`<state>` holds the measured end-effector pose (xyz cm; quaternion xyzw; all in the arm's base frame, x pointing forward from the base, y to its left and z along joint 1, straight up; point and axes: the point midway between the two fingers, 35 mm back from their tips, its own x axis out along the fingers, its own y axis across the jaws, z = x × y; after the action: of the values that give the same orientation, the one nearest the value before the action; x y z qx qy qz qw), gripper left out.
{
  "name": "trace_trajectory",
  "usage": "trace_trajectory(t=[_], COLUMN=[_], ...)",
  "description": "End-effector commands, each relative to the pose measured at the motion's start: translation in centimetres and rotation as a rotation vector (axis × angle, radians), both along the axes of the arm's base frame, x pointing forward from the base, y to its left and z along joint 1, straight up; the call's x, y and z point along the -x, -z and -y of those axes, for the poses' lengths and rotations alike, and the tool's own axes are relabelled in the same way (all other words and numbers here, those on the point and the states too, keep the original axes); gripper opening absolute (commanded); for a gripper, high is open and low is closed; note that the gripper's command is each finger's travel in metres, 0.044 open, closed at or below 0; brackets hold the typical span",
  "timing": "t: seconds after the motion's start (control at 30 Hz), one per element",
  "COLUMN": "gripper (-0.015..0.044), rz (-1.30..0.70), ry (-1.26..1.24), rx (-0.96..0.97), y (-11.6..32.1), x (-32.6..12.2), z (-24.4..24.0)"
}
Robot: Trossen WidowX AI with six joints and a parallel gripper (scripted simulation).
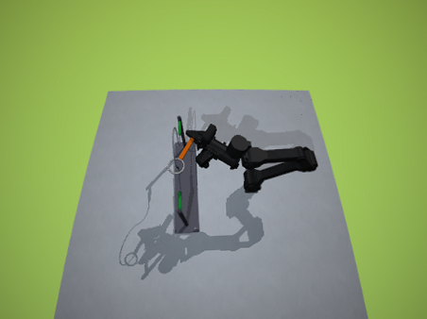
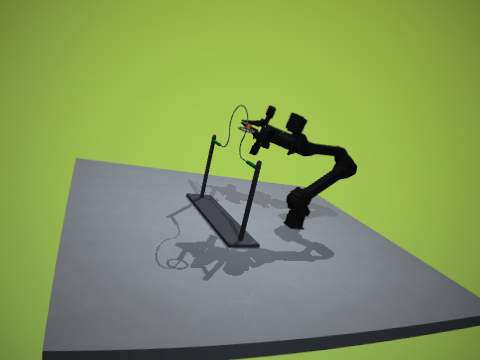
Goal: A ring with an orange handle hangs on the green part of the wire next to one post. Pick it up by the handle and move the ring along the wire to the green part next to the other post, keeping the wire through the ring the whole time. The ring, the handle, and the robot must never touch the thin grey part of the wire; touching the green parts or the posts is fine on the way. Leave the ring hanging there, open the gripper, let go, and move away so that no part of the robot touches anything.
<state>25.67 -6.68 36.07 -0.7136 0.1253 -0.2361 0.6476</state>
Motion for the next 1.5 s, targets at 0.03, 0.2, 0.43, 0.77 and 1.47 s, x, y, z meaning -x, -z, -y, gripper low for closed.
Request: trace_trajectory(t=[0.03,0.2,0.43,0.77,1.47], gripper=[-0.0150,-0.0150,-0.0150,-0.0150,-0.0150], rz=[-0.001,0.003,0.007,0.011,0.003], ry=[-0.001,0.000,0.001,0.003,0.001], rx=[0.070,0.138,0.224,0.300,0.124], y=[-0.1,-0.3,-0.6,-0.4,3.2], x=[0.0,0.0,0.0,0.0,-0.2], z=[0.0,-0.1,-0.1,0.0,1.4])
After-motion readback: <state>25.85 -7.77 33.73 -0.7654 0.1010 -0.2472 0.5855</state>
